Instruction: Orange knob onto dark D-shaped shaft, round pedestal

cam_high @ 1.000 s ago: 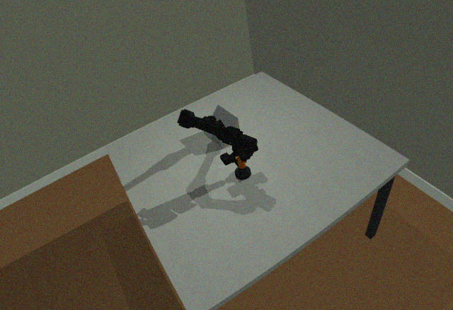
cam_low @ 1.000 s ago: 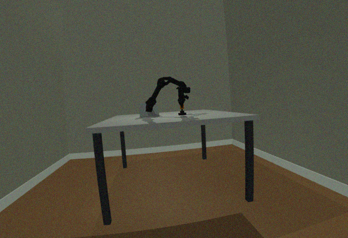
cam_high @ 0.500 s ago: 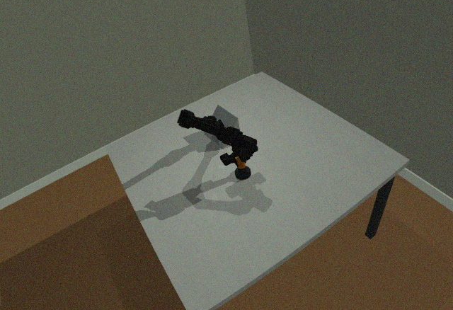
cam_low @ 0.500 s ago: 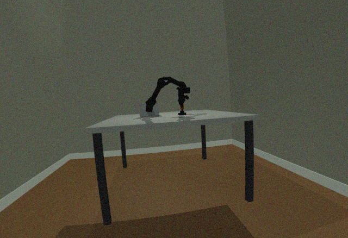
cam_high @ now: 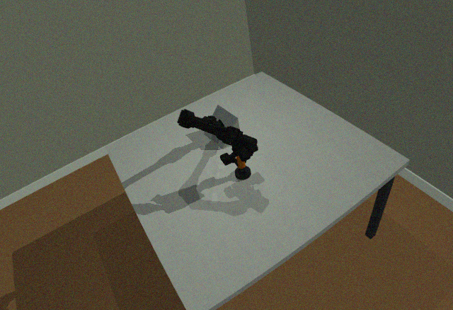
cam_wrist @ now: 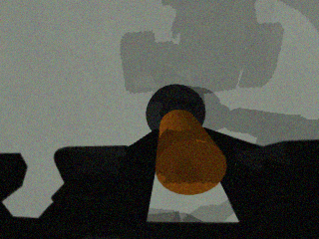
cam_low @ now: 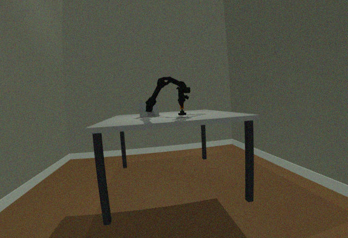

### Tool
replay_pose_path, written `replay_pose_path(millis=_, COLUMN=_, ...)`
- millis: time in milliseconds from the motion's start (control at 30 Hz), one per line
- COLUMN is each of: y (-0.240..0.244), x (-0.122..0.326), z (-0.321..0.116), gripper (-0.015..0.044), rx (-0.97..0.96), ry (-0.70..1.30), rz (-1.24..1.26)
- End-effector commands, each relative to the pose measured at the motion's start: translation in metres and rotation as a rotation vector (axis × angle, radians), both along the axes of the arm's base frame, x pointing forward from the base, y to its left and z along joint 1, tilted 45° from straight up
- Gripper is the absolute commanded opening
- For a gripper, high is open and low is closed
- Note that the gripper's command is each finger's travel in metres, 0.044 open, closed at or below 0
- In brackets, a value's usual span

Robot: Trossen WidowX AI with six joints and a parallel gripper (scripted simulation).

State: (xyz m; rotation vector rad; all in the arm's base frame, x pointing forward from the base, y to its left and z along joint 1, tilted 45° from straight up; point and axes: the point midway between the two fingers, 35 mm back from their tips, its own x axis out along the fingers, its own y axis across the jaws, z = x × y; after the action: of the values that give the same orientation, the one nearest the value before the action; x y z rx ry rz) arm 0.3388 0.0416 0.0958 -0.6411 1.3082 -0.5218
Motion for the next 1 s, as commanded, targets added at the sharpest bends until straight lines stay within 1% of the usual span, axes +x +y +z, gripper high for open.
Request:
replay_pose_path(millis=0, y=0.0003, x=0.0002, z=0.0021, gripper=0.0000, rx=-0.008, ry=0.014, rz=0.017)
replay_pose_path(millis=233, y=-0.0021, x=-0.0006, z=0.0004, gripper=0.0000, rx=-0.043, ry=0.139, rz=0.148)
replay_pose_path(millis=967, y=-0.0027, x=0.0002, z=-0.0012, gripper=0.0000, rx=-0.043, ry=0.139, rz=0.148)
